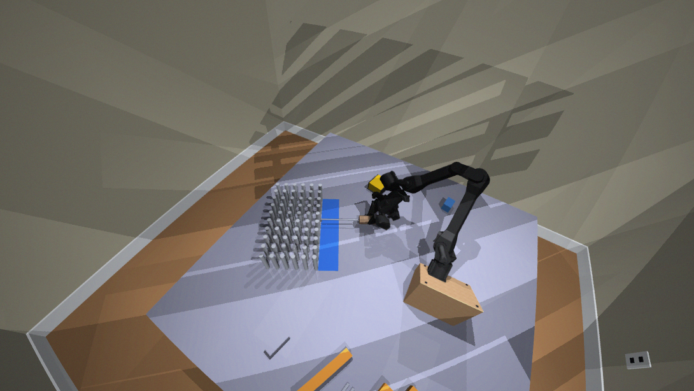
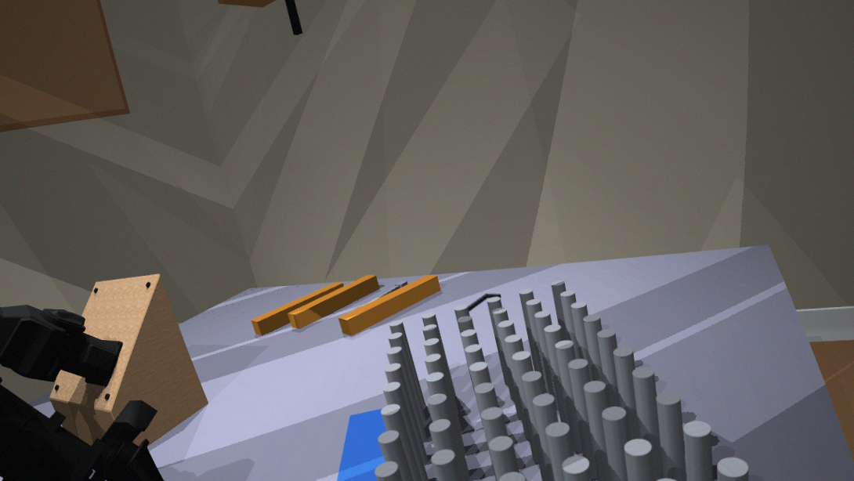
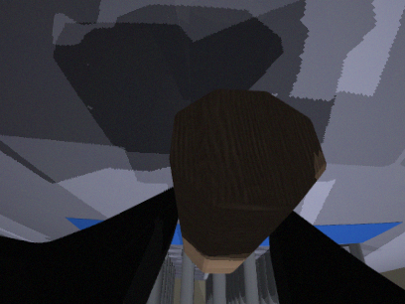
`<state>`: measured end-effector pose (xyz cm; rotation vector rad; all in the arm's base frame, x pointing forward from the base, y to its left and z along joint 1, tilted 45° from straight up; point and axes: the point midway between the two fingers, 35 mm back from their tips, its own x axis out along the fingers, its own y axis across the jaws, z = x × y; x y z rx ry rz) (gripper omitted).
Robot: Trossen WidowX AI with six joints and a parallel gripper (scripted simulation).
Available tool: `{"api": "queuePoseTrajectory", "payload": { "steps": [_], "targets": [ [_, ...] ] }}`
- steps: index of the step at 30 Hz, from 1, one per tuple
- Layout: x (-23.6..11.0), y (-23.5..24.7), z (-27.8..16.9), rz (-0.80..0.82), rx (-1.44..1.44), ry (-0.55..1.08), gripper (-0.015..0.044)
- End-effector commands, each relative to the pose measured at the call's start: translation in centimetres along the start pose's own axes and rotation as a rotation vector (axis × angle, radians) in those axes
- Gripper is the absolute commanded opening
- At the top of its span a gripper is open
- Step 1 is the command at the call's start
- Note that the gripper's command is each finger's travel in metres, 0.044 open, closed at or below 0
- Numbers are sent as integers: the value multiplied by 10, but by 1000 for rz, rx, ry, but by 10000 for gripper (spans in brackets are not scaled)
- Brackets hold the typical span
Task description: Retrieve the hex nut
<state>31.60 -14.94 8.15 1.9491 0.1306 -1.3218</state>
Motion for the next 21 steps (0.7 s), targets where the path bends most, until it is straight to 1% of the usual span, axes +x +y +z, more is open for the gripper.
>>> {"api": "queuePoseTrajectory", "payload": {
  "steps": [1,21],
  "targets": [
    [2,1,-4,3,2,4,0],
    [10,2,-16,3,3,5,0]
  ]
}}
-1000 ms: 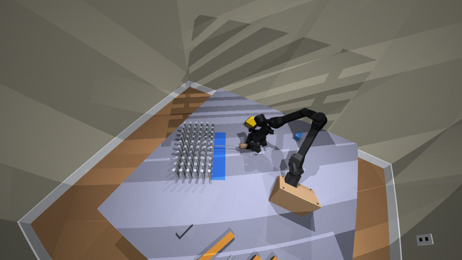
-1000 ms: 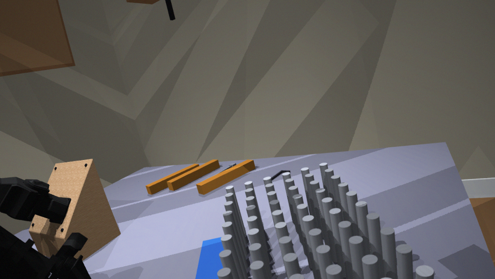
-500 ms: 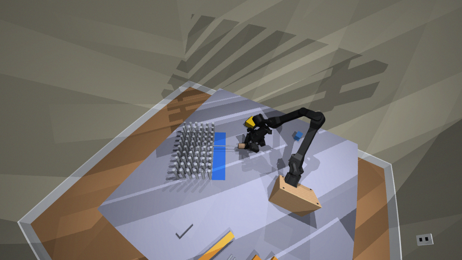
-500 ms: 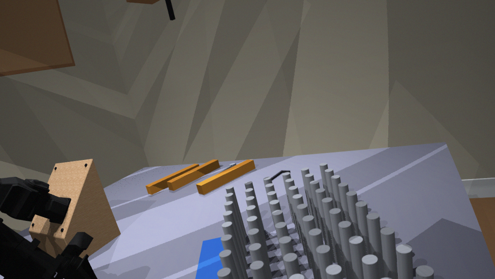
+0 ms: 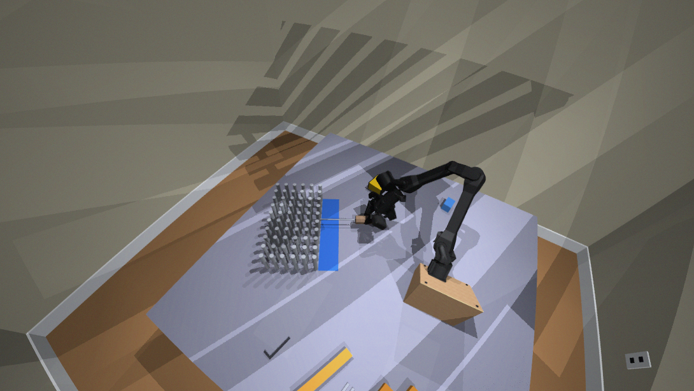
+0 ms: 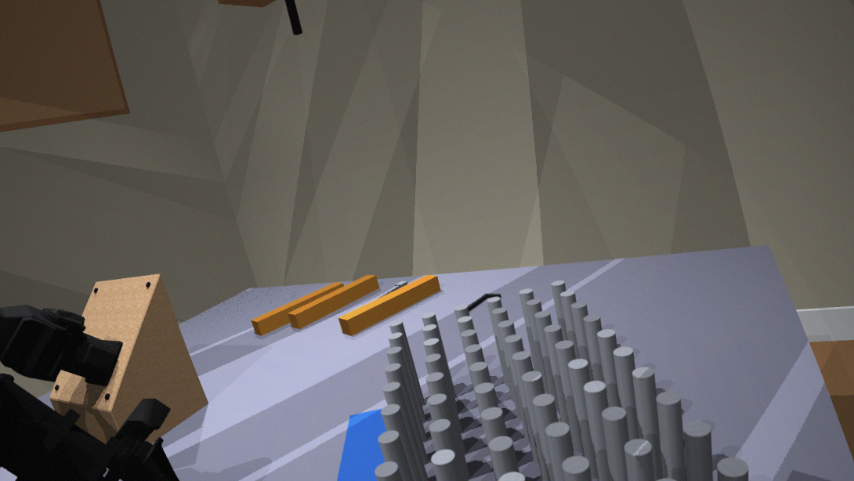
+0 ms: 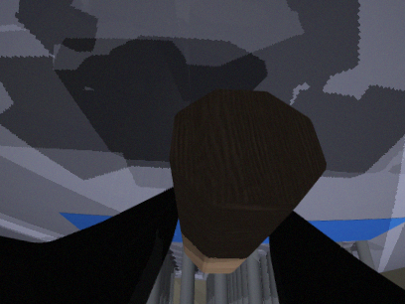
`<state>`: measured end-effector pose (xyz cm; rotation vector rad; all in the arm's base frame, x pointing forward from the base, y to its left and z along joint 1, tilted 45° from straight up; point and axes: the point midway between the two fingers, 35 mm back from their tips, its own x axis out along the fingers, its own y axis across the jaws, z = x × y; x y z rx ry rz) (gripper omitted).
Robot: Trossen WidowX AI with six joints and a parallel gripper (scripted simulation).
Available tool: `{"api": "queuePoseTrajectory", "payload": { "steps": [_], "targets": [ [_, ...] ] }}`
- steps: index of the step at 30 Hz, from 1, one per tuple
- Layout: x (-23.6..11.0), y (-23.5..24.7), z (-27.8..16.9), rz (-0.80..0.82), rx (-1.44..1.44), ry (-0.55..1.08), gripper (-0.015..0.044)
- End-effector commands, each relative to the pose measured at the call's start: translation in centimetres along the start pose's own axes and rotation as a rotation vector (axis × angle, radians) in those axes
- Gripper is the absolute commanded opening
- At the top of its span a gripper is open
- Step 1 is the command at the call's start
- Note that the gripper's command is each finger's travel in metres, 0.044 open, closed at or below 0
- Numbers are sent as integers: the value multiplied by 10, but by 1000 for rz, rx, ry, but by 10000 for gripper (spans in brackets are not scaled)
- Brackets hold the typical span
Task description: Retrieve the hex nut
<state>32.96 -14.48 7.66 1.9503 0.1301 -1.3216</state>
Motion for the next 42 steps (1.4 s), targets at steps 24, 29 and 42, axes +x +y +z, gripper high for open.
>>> {"api": "queuePoseTrajectory", "payload": {
  "steps": [24,29,42],
  "targets": [
    [11,2,-18,4,3,6,0],
    [13,2,-21,4,3,6,0],
    [18,2,-29,4,3,7,0]
  ]
}}
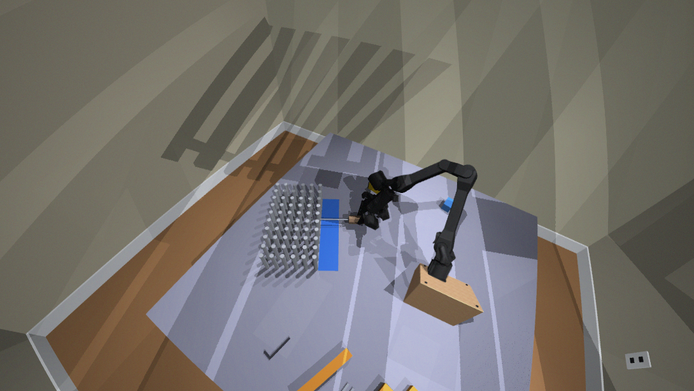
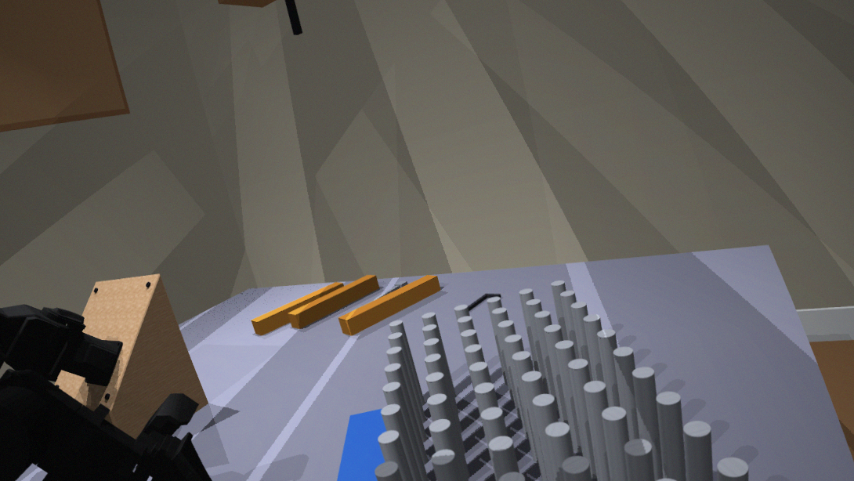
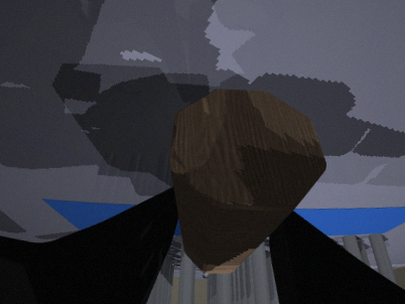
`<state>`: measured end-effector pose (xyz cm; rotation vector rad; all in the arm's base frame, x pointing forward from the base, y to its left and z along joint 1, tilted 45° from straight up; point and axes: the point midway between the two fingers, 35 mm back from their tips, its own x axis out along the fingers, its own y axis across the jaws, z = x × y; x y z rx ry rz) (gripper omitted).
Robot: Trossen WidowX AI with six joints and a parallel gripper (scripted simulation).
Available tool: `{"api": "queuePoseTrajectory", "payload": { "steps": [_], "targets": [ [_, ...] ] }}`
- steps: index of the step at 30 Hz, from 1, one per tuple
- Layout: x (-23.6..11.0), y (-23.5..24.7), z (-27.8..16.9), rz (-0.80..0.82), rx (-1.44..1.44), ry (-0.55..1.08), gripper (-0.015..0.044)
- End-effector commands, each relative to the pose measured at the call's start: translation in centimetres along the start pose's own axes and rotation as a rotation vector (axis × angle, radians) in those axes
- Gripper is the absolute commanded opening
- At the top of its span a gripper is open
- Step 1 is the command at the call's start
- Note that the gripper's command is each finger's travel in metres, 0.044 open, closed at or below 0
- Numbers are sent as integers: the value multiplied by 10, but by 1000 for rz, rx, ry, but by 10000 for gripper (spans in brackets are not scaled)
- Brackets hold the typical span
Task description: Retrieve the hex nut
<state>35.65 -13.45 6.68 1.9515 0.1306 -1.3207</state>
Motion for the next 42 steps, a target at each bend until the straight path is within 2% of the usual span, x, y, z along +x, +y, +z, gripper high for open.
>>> {"api": "queuePoseTrajectory", "payload": {
  "steps": [1,42],
  "targets": [
    [2,2,-5,4,3,5,0],
    [18,2,-30,5,3,7,0]
  ]
}}
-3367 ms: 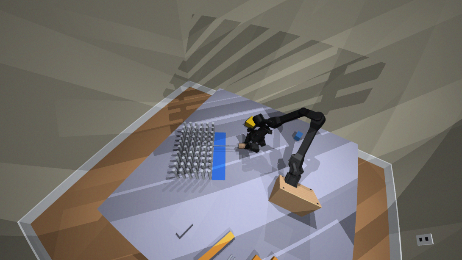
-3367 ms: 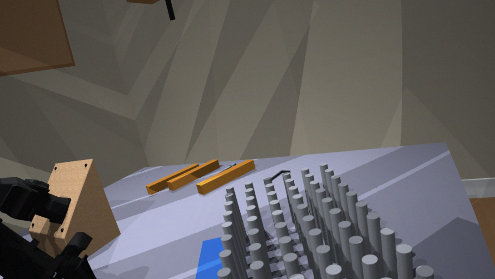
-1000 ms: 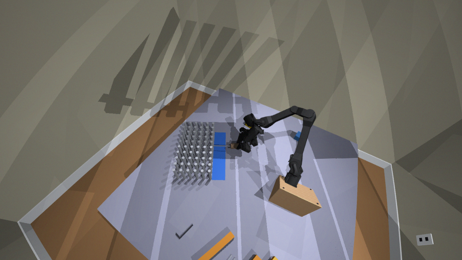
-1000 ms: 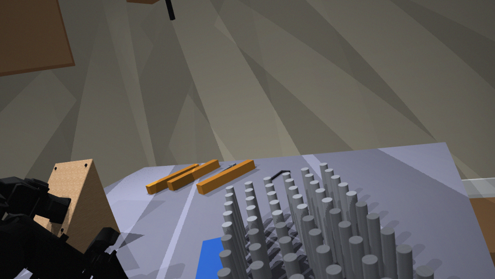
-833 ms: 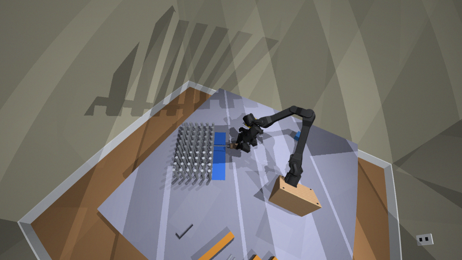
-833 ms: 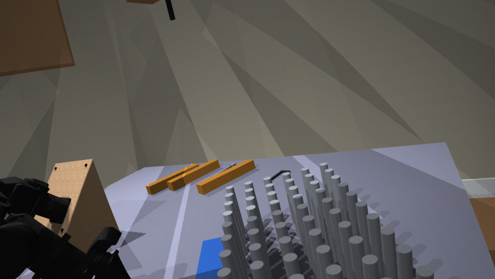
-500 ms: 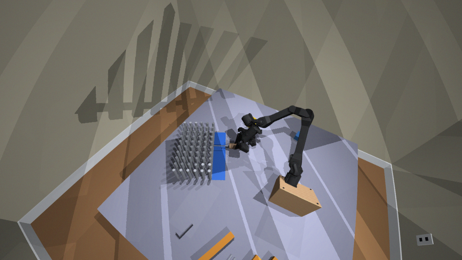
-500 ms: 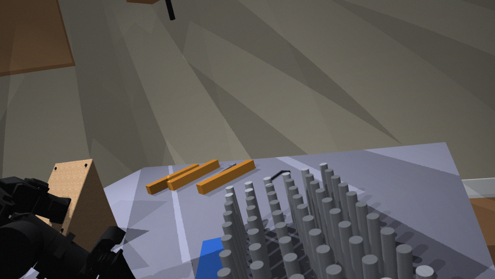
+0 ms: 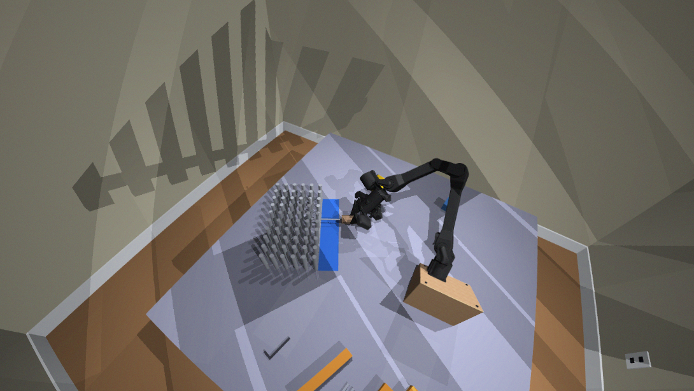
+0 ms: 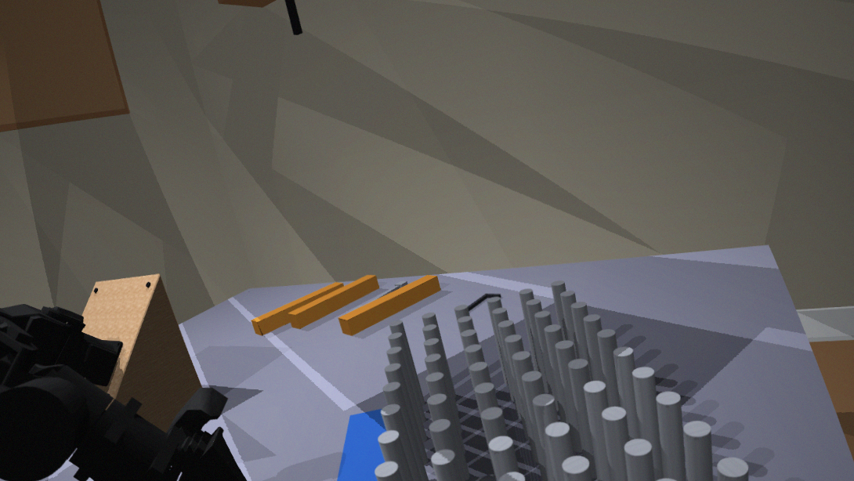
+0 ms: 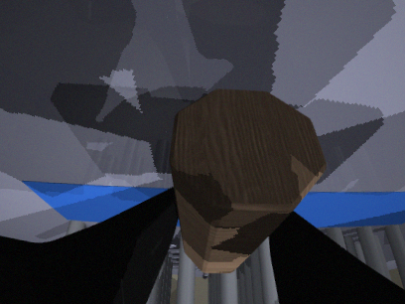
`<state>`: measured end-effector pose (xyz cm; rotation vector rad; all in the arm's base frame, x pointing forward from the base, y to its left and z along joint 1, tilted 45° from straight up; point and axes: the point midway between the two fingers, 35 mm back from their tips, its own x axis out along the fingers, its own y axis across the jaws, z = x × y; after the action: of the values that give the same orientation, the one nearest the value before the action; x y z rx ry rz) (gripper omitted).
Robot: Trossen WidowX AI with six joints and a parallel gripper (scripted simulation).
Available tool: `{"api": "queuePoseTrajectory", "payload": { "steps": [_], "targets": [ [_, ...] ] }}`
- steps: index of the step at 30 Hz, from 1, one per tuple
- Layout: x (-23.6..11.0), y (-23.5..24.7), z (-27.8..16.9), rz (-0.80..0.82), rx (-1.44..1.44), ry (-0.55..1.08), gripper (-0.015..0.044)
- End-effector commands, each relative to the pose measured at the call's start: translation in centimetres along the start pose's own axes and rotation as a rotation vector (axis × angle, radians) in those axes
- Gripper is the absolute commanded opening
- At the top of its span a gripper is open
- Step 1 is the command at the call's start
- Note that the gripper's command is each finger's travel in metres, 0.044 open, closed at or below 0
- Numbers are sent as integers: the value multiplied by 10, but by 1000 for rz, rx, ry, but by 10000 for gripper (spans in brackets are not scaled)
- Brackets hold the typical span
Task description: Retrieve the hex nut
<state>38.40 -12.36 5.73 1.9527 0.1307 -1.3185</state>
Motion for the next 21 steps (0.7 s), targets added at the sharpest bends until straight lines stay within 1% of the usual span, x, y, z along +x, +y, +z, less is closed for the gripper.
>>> {"api": "queuePoseTrajectory", "payload": {
  "steps": [1,21],
  "targets": [
    [2,2,-5,4,3,6,0],
    [10,2,-17,5,3,7,0]
  ]
}}
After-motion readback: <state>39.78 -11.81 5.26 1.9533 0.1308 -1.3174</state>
